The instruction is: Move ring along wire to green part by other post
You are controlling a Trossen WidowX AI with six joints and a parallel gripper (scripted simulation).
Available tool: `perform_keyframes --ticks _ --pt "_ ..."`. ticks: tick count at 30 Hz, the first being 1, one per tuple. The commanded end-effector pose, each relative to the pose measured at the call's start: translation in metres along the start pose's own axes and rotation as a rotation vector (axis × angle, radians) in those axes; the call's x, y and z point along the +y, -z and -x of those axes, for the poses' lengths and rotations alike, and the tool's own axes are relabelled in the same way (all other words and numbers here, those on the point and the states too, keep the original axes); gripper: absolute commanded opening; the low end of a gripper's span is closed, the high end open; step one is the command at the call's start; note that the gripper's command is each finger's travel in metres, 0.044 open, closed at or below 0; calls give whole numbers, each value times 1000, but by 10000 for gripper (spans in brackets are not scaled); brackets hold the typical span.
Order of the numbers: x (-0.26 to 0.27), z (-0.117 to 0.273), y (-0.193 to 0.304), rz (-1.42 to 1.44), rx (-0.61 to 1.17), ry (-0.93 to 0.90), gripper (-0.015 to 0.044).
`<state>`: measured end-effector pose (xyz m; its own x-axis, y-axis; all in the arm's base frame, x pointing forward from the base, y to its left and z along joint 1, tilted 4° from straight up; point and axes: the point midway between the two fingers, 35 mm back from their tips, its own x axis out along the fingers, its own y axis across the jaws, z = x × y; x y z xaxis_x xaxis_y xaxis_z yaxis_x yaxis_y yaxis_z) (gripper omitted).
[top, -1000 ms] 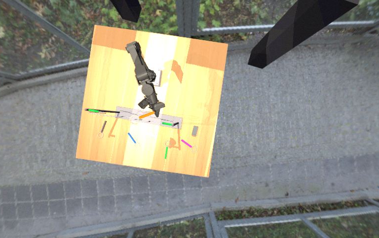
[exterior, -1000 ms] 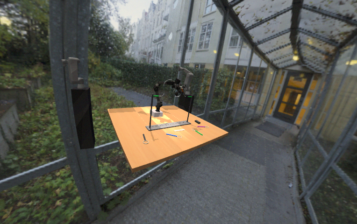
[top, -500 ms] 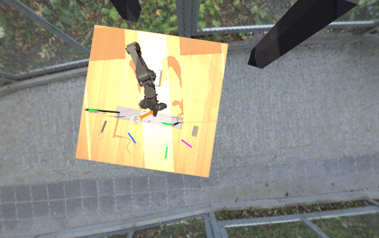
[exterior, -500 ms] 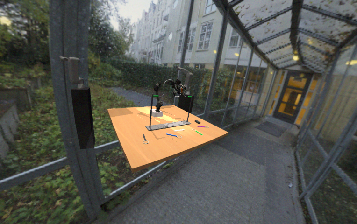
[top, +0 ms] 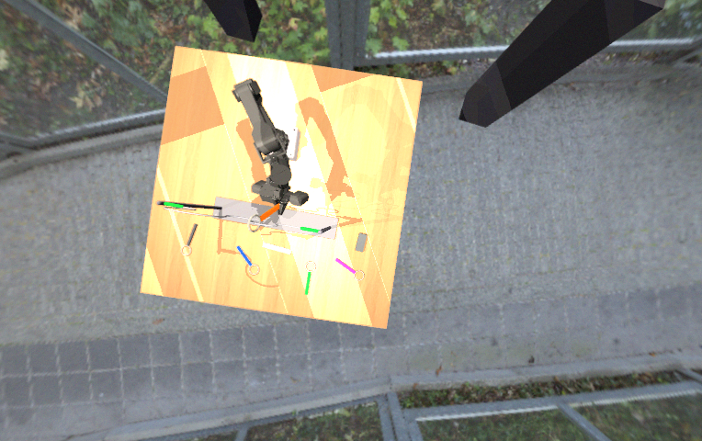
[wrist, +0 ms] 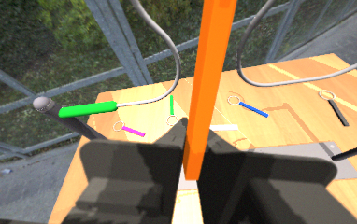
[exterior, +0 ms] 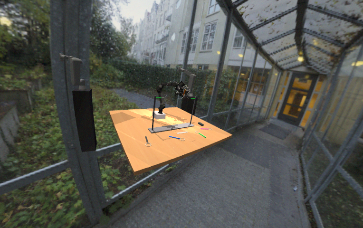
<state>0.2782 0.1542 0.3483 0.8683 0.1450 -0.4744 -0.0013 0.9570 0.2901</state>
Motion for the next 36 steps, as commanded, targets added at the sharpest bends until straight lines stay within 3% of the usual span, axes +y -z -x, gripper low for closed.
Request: perform_keyframes --ticks 1,36 --pt "-6 0 -3 80 -15 44 -150" --pt "-57 7 -26 785 -106 437 -150"
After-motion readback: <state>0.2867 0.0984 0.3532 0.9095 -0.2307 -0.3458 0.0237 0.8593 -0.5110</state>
